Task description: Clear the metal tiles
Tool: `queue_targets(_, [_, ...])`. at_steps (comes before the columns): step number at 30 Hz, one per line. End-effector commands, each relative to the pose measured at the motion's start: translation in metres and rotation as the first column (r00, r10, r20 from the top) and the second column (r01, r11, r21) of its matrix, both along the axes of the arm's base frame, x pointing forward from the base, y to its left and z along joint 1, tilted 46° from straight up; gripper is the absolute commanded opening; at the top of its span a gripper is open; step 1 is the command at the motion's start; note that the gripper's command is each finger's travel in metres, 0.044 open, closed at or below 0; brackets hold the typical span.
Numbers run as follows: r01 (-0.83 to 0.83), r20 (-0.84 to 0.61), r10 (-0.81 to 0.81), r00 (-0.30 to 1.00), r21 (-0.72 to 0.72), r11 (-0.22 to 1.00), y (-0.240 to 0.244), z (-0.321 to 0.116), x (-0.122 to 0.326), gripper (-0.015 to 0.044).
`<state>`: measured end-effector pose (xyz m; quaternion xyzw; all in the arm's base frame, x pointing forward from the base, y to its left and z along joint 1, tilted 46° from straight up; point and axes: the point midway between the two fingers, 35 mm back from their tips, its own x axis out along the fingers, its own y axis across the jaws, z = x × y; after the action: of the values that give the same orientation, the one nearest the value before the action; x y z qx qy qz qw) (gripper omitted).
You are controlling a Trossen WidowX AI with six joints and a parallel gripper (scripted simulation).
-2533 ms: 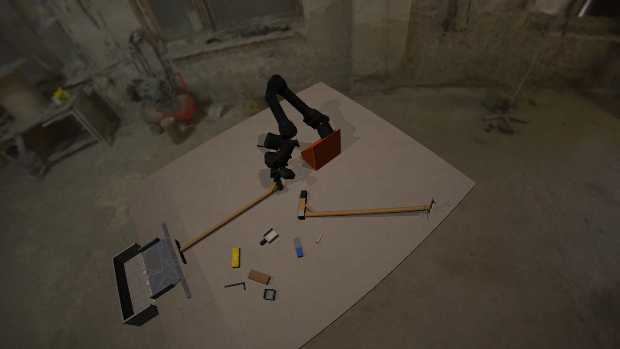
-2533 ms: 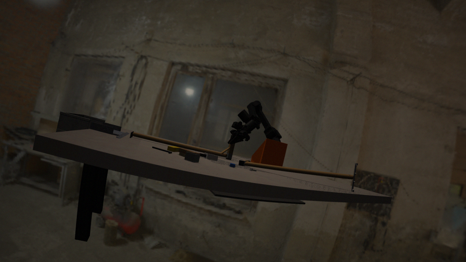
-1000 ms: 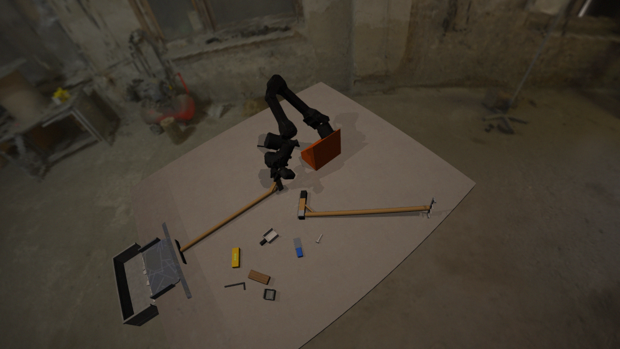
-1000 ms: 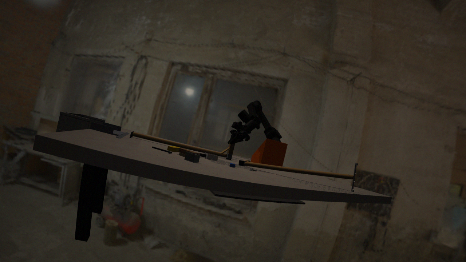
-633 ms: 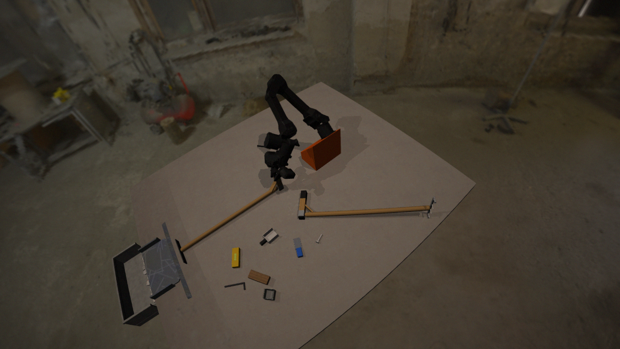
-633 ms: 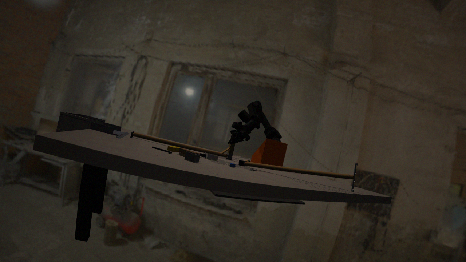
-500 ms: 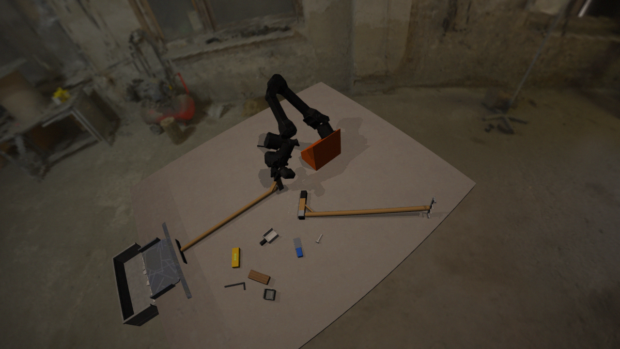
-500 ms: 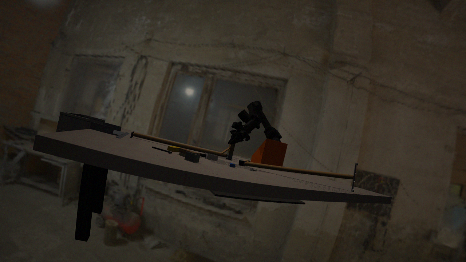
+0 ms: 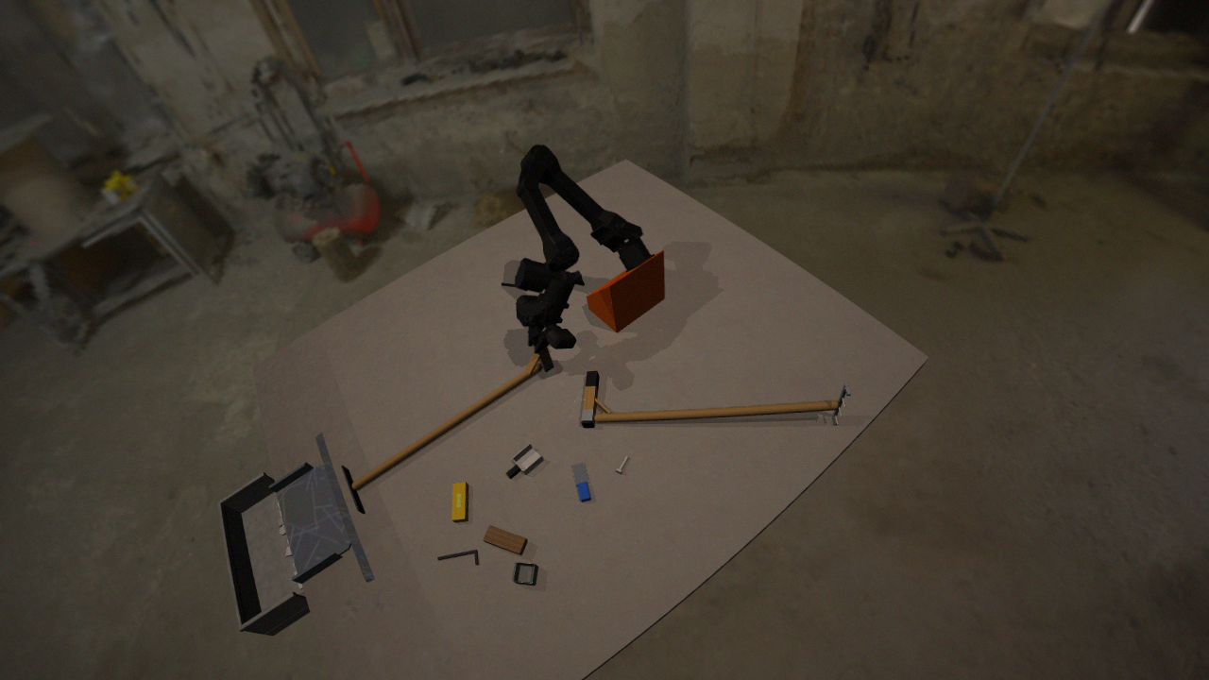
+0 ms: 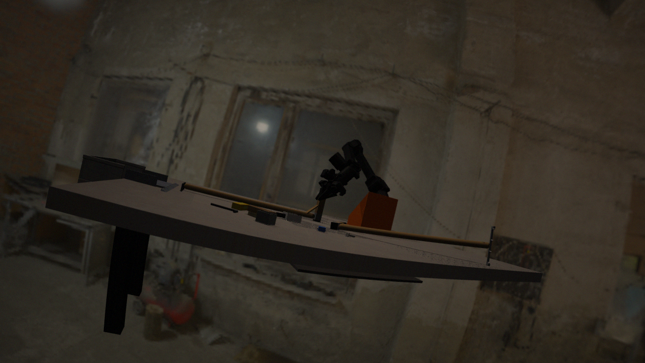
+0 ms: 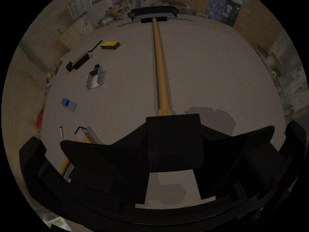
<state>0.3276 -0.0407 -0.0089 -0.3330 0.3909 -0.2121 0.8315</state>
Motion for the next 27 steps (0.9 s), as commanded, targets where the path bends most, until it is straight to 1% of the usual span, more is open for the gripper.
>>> queue_targets(1, [0.000,0.000,0.000,1.000,0.000,1.000,0.000,0.000,0.000,0.0184])
queue_targets(11, [0.000,-0.001,0.000,1.000,0.002,1.000,0.002,0.000,0.000,0.0440])
queue_targets(27, [0.010,-0.022,-0.009,1.000,0.032,0.999,0.037,0.015,-0.003,0.0440])
